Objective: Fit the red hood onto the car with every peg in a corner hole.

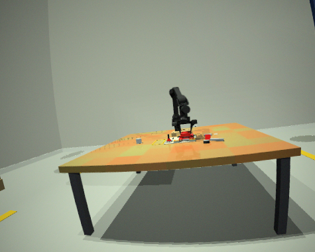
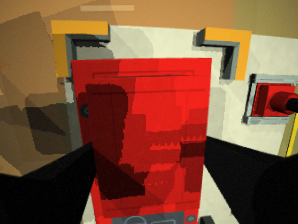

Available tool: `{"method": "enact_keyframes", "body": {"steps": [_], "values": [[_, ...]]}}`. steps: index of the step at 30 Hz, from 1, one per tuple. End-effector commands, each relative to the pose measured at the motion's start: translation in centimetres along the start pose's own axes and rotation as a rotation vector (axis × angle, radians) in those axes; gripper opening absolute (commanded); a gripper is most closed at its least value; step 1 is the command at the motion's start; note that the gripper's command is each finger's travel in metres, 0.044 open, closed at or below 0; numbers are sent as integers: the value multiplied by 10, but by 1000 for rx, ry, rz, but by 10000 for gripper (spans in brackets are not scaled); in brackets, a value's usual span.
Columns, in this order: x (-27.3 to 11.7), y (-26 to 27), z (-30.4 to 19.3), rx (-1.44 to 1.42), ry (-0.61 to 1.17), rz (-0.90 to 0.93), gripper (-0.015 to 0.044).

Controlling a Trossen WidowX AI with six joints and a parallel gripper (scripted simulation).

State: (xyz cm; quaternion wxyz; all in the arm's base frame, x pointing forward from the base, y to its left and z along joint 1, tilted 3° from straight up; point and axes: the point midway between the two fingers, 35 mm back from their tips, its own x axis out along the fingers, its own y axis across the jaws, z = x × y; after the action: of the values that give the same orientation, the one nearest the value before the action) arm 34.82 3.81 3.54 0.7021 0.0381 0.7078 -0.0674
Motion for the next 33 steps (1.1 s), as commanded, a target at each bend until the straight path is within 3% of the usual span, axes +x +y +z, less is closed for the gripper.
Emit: {"method": "enact_keyframes", "body": {"steps": [1, 19, 33], "values": [[2, 0, 0, 2, -1, -1, 0], [6, 0, 0, 0, 0, 0, 0], [6, 0, 0, 0, 1, 0, 367]]}}
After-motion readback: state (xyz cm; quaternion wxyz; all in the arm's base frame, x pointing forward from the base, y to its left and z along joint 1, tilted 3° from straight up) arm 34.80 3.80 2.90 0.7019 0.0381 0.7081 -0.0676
